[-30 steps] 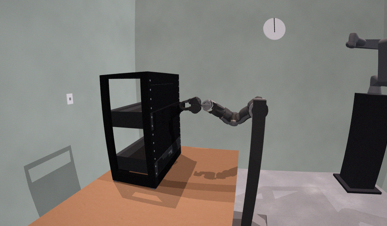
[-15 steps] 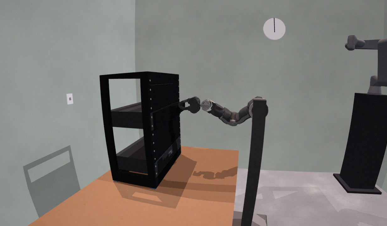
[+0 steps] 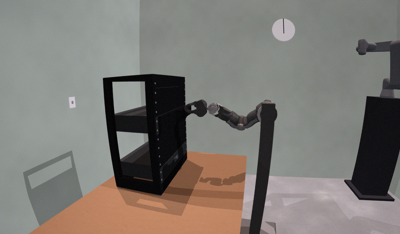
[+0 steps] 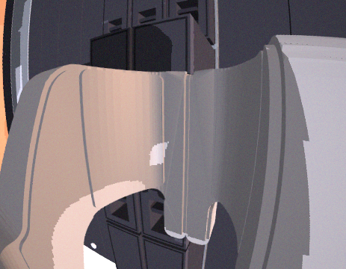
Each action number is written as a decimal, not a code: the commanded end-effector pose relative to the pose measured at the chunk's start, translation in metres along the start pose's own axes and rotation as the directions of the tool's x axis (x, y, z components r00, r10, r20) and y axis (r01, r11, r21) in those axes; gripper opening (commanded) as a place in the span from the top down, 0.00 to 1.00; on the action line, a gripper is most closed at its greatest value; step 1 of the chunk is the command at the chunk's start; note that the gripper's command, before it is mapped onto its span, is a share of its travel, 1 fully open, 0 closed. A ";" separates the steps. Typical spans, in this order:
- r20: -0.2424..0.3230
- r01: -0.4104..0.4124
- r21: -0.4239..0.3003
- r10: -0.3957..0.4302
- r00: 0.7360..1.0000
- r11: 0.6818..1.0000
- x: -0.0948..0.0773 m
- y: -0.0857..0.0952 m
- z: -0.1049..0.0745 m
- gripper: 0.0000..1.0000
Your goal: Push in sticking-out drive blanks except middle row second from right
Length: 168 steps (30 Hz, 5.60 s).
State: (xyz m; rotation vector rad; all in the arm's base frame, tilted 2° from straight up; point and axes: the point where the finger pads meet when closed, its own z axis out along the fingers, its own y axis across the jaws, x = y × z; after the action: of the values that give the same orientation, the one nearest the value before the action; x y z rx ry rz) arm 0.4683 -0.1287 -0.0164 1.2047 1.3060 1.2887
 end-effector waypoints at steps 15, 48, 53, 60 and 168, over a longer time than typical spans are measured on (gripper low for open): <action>-0.003 0.000 0.002 0.000 1.000 1.000 0.001 0.000 0.002 1.00; -0.003 0.000 0.002 0.000 1.000 1.000 0.002 0.001 0.022 1.00; -0.004 0.000 0.002 0.000 1.000 1.000 0.002 0.001 0.028 1.00; -0.004 0.001 -0.001 -0.001 1.000 1.000 0.002 0.003 0.030 1.00; -0.004 0.000 0.003 0.000 1.000 1.000 0.002 0.004 0.044 1.00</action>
State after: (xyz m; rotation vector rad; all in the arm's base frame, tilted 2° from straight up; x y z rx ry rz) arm 0.5112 -0.1232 -0.0180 1.2190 1.3213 1.2756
